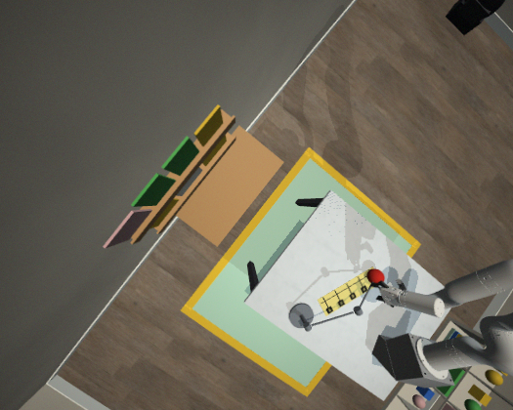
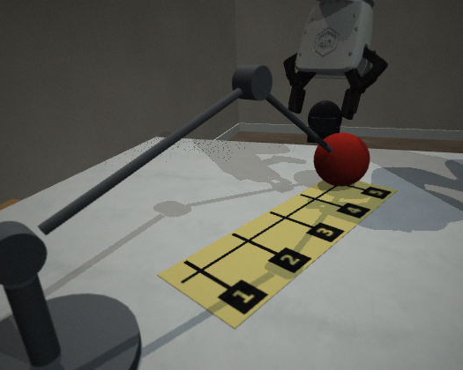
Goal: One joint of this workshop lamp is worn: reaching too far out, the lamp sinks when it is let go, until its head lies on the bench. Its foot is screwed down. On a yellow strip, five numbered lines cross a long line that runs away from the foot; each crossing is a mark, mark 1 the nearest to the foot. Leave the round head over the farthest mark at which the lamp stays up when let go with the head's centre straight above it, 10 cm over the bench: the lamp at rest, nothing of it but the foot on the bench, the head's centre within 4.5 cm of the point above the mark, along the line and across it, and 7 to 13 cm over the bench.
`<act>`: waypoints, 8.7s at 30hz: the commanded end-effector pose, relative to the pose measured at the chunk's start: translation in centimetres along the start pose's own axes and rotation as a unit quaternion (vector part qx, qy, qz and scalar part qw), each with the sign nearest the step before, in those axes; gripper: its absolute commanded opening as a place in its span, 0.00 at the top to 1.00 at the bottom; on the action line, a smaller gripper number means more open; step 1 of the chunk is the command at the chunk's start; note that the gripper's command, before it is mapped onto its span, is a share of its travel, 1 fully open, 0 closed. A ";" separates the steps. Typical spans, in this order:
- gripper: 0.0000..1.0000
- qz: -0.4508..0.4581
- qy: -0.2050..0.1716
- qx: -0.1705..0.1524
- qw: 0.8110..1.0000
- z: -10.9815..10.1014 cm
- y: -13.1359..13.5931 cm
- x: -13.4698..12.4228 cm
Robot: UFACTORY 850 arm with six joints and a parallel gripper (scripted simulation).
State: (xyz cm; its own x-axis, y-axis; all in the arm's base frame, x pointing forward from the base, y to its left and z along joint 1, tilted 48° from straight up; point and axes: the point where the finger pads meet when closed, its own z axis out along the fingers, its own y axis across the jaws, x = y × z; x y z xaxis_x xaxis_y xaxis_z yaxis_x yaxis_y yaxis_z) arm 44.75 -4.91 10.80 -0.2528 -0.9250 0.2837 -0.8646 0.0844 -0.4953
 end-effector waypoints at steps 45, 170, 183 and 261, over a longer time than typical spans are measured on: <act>0.00 0.002 -0.005 0.006 1.000 -12.1 0.0 0.0; 0.00 0.001 -0.009 0.007 1.000 -15.2 0.2 -16.7; 0.00 0.001 -0.009 0.006 1.000 -14.0 0.2 -20.7; 0.00 0.000 0.170 0.001 0.985 -7.6 0.0 -27.2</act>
State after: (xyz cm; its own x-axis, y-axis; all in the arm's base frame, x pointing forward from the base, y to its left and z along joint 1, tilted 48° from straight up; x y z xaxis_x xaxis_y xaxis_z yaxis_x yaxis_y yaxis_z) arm 47.66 23.85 10.36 -0.3808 -0.7538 0.5355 -0.8642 0.0843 -0.4960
